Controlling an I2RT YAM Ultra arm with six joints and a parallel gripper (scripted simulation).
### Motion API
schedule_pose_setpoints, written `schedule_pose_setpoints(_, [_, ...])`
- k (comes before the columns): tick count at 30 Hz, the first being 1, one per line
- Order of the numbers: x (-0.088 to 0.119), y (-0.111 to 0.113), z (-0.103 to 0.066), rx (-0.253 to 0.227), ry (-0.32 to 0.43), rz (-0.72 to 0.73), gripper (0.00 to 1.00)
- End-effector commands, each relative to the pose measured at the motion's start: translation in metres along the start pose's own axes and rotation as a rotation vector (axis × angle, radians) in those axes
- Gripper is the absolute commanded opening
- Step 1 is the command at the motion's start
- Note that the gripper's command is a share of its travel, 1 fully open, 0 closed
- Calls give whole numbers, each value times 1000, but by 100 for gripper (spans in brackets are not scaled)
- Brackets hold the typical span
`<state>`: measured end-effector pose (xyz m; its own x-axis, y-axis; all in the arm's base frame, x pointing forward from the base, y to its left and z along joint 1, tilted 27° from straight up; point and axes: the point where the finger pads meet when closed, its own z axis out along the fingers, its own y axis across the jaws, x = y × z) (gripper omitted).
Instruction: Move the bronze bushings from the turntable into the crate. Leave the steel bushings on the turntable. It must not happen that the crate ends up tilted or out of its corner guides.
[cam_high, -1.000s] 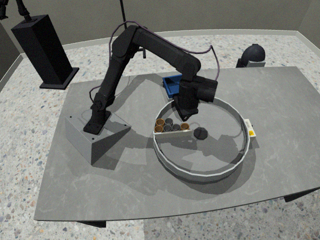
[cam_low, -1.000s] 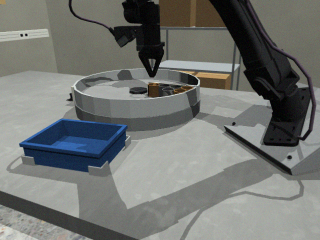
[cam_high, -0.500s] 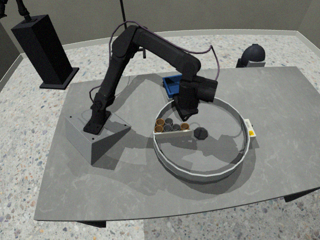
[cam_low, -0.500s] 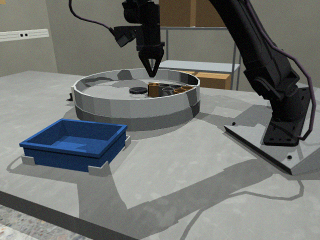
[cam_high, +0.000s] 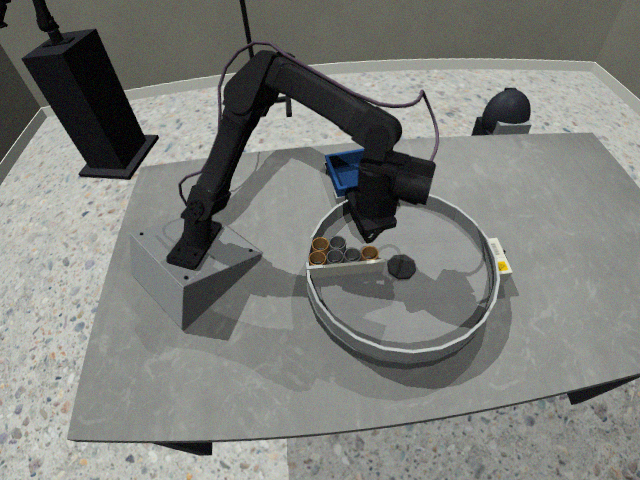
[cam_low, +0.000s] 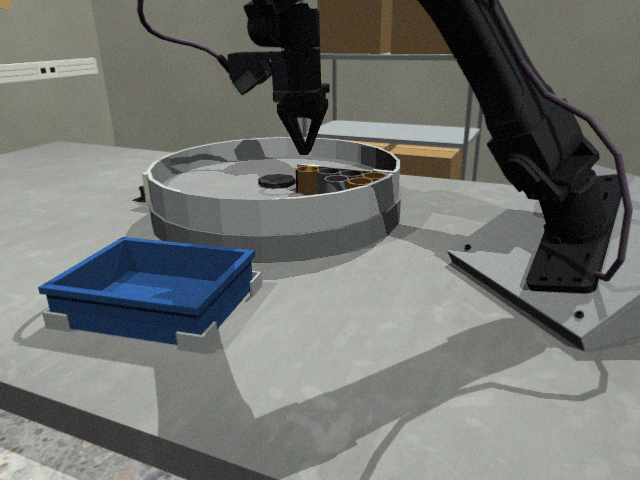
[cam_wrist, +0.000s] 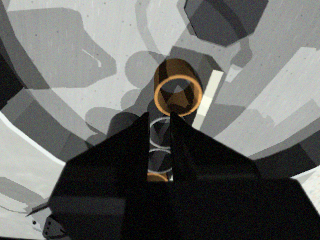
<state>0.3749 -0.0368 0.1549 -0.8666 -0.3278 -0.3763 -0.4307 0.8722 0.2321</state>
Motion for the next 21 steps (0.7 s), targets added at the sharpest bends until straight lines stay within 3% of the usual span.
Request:
schedule_pose_setpoints(1, [-7, -9, -11, 15, -32, 5, 15])
schedule_pose_setpoints(21, [-9, -9, -14, 23, -41, -1, 15])
